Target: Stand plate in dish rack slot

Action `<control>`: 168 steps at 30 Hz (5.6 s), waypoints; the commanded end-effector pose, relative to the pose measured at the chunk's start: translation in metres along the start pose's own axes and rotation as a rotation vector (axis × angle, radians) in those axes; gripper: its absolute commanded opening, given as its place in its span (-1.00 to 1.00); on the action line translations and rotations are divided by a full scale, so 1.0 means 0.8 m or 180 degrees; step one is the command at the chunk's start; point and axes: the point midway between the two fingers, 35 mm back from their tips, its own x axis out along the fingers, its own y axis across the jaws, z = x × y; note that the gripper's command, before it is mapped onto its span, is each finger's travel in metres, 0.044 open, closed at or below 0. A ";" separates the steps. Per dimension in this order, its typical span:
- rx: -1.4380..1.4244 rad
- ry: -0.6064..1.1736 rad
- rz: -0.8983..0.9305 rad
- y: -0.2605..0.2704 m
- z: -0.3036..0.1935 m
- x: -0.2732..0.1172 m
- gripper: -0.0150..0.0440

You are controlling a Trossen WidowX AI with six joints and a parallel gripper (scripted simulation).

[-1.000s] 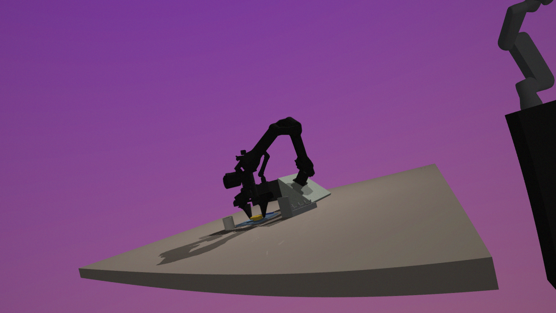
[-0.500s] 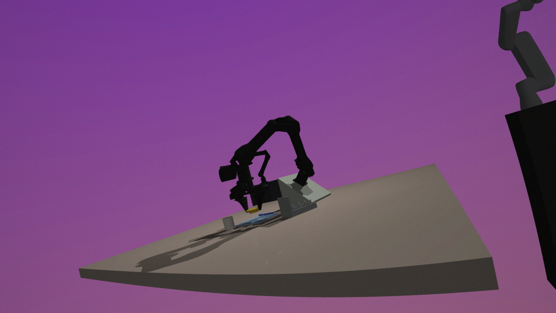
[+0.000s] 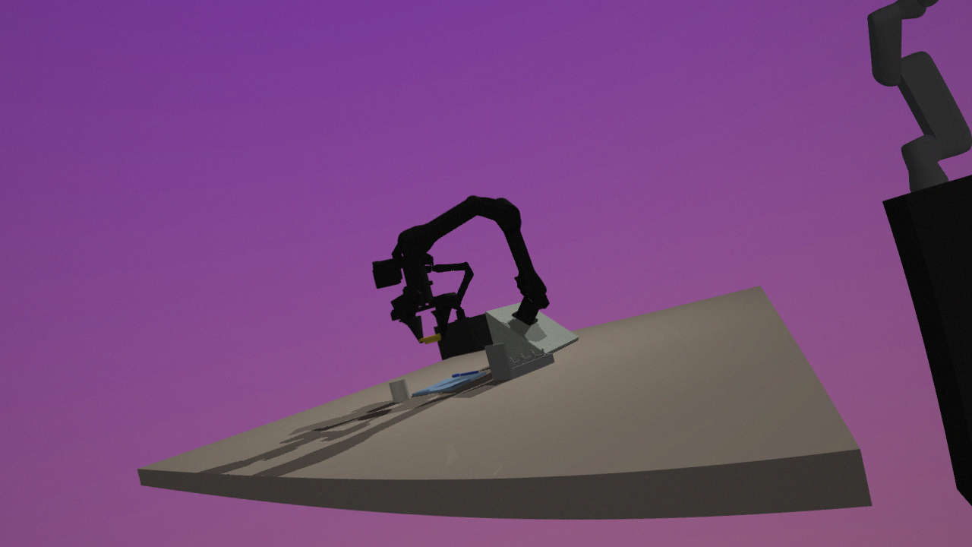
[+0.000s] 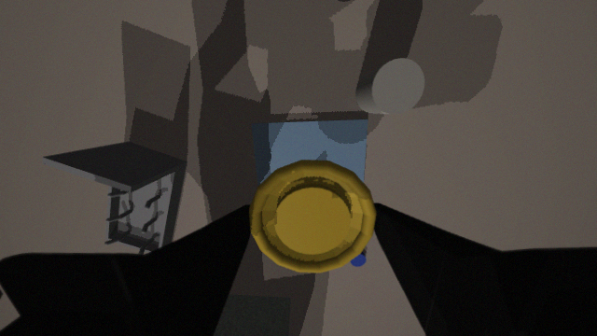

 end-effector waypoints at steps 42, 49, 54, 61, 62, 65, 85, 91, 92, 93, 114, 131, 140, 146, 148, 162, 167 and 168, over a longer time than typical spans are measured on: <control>0.3017 -0.0092 -0.0022 0.175 -0.053 -0.097 -0.49; 0.3790 -0.0112 0.0000 0.213 -0.077 -0.095 -0.49; 0.4341 -0.0123 0.0023 0.237 -0.097 -0.092 -0.49; 0.5112 -0.0129 0.0060 0.267 -0.126 -0.086 -0.49; 0.5222 -0.0129 0.0066 0.271 -0.130 -0.085 -0.49; 0.5552 -0.0128 0.0085 0.282 -0.144 -0.081 -0.49; 0.6029 -0.0281 -0.0354 0.290 -0.183 -0.051 -0.49; 0.5783 -0.0462 -0.0755 0.277 -0.190 -0.034 -0.49; 0.5740 -0.0494 -0.0818 0.275 -0.191 -0.032 -0.49; 0.5695 -0.0527 -0.0879 0.272 -0.192 -0.029 -0.49; 0.4657 -0.1274 -0.1858 0.237 -0.200 0.010 -0.49; 0.3733 -0.2017 -0.2220 0.223 -0.188 0.031 -0.49; 0.3233 -0.2433 -0.2253 0.223 -0.179 0.041 -0.49; 0.2906 -0.2716 -0.2214 0.227 -0.173 0.046 -0.49; 0.2797 -0.2806 -0.2191 0.229 -0.171 0.048 -0.49; 0.2083 -0.3398 -0.1903 0.251 -0.163 0.058 -0.49; 0.1857 -0.3601 -0.1748 0.260 -0.162 0.061 -0.49; 0.1816 -0.3641 -0.1714 0.262 -0.162 0.061 -0.49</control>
